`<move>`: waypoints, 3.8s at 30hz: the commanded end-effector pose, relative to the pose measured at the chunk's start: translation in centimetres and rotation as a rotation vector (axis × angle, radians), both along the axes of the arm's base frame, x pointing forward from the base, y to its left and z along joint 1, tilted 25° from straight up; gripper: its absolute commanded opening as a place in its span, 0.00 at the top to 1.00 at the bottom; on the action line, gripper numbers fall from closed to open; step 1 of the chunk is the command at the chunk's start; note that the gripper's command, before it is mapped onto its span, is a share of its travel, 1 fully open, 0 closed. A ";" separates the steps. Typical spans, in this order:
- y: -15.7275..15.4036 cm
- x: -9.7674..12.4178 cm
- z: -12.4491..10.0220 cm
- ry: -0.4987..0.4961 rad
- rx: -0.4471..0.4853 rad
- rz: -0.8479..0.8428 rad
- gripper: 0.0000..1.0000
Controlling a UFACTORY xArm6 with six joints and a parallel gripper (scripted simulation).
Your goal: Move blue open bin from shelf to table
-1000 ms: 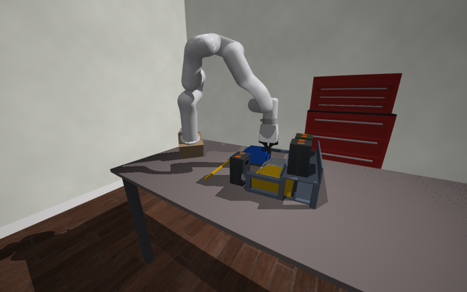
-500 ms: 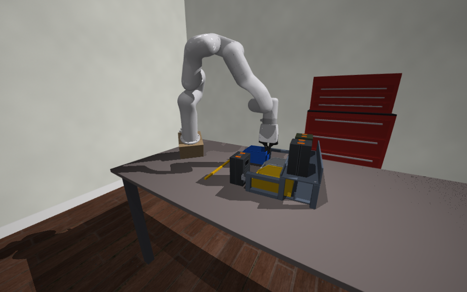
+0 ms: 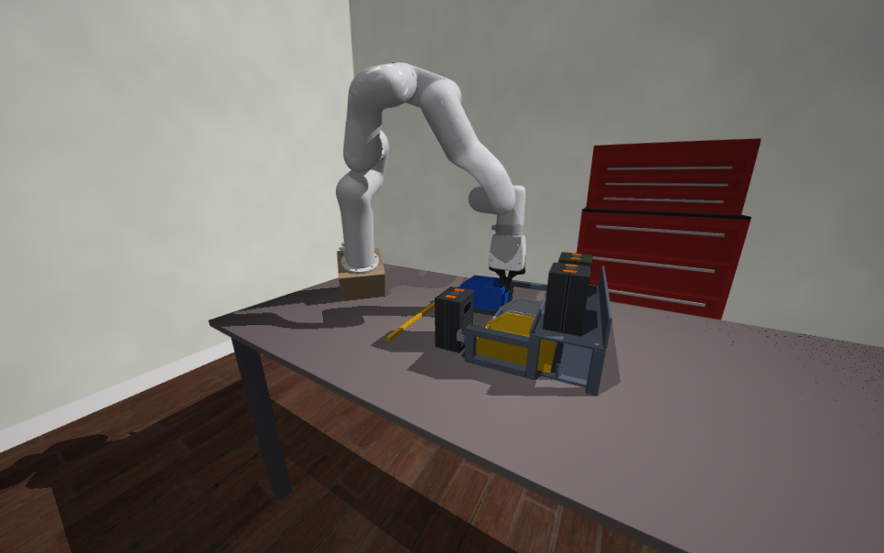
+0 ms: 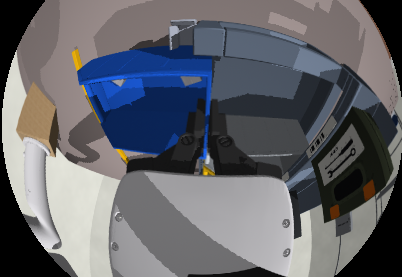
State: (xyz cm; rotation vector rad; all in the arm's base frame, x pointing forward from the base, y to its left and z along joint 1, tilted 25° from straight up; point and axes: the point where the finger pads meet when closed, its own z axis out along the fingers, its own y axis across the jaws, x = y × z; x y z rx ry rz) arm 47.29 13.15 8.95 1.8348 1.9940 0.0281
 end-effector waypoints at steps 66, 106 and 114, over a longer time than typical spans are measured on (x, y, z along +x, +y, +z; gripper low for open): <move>-0.6 -2.4 -1.9 -0.003 0.001 0.001 1.00; -0.8 -2.2 -2.4 -0.003 0.001 0.001 0.67; -0.8 -2.2 -2.4 -0.003 0.001 0.001 0.67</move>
